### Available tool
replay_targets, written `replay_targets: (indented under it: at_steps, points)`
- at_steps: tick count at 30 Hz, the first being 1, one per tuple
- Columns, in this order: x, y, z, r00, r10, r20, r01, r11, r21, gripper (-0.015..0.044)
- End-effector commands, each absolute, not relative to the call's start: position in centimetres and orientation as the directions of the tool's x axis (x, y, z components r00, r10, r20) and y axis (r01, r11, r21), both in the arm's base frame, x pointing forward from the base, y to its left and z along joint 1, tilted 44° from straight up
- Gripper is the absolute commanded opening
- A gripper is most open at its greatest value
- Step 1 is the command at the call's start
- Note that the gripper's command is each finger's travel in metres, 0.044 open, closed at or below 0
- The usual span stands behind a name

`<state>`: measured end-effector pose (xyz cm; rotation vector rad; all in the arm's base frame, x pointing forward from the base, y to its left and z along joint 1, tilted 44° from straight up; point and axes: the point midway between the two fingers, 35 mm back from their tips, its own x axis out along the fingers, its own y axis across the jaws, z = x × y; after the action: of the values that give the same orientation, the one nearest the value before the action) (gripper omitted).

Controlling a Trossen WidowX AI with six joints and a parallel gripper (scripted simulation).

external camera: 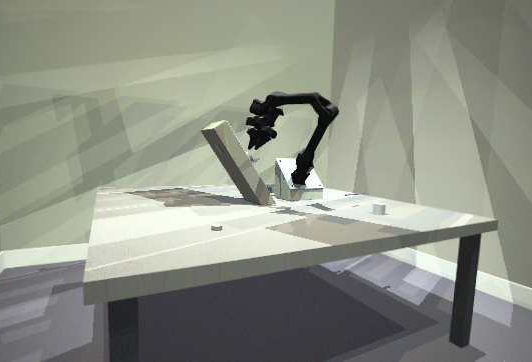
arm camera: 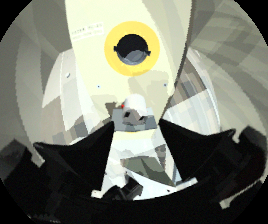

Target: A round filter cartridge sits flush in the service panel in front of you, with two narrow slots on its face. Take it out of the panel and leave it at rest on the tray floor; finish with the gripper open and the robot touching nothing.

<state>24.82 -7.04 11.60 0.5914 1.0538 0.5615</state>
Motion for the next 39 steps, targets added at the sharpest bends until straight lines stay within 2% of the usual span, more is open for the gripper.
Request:
replay_targets:
  at_steps: [1,27,28,39]
  points:
    - [24.9,-6.5,11.0,0.377,0.678,-0.632,-0.139,0.716,0.685,0.0305]
    - [26.3,-3.8,8.7,0.378,0.680,-0.629,-0.142,0.714,0.686,0.0305]
    - [26.3,-4.1,8.8,0.376,0.676,-0.634,-0.145,0.719,0.680,0.0278]
    - [26.3,-4.1,8.8,0.376,0.676,-0.634,-0.145,0.719,0.680,0.0205]
